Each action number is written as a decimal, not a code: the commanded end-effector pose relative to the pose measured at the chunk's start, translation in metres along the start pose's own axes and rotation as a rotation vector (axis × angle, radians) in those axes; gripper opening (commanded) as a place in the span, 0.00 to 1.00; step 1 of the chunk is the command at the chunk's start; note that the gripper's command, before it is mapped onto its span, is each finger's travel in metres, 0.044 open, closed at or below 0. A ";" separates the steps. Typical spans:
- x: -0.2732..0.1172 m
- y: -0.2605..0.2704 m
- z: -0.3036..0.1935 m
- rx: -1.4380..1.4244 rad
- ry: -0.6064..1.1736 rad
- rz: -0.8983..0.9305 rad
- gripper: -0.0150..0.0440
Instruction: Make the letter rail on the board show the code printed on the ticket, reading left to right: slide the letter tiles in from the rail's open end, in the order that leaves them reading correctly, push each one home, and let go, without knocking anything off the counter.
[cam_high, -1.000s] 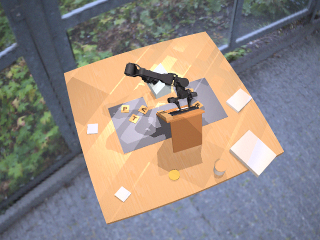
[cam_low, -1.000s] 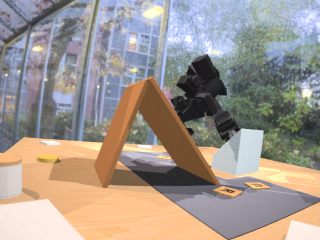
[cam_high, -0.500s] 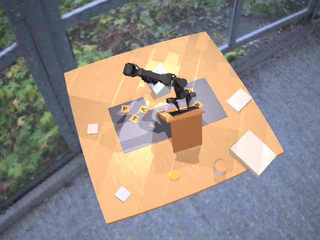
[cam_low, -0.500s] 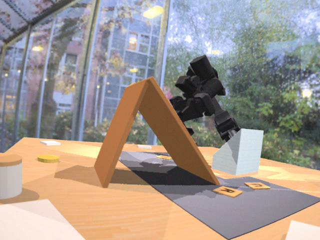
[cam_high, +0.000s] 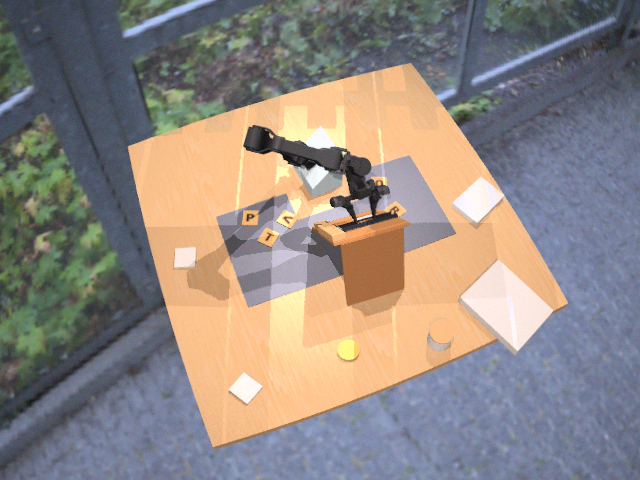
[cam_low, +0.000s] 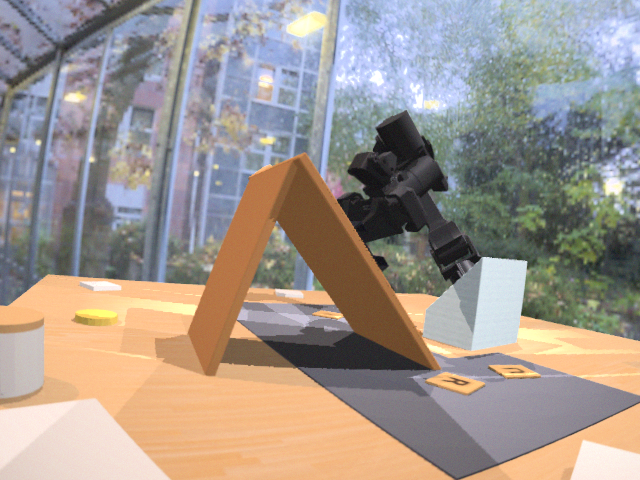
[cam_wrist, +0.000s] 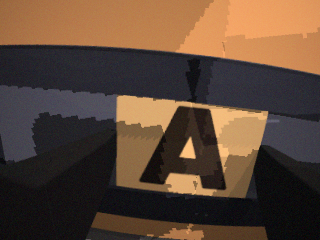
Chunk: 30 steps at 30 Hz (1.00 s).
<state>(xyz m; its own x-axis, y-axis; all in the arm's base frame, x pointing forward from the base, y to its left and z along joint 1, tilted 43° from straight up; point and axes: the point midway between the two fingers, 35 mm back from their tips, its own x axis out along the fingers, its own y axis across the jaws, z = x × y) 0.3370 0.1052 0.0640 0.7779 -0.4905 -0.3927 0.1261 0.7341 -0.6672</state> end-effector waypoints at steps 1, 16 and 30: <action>-0.001 -0.003 0.002 0.004 -0.004 0.005 0.25; -0.001 -0.011 0.002 0.003 -0.004 0.005 0.25; -0.001 -0.019 0.002 0.003 -0.004 0.004 0.25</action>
<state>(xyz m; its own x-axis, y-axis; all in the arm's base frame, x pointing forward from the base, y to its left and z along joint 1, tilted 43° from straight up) 0.3350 0.0928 0.0750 0.7775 -0.4910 -0.3928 0.1258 0.7335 -0.6679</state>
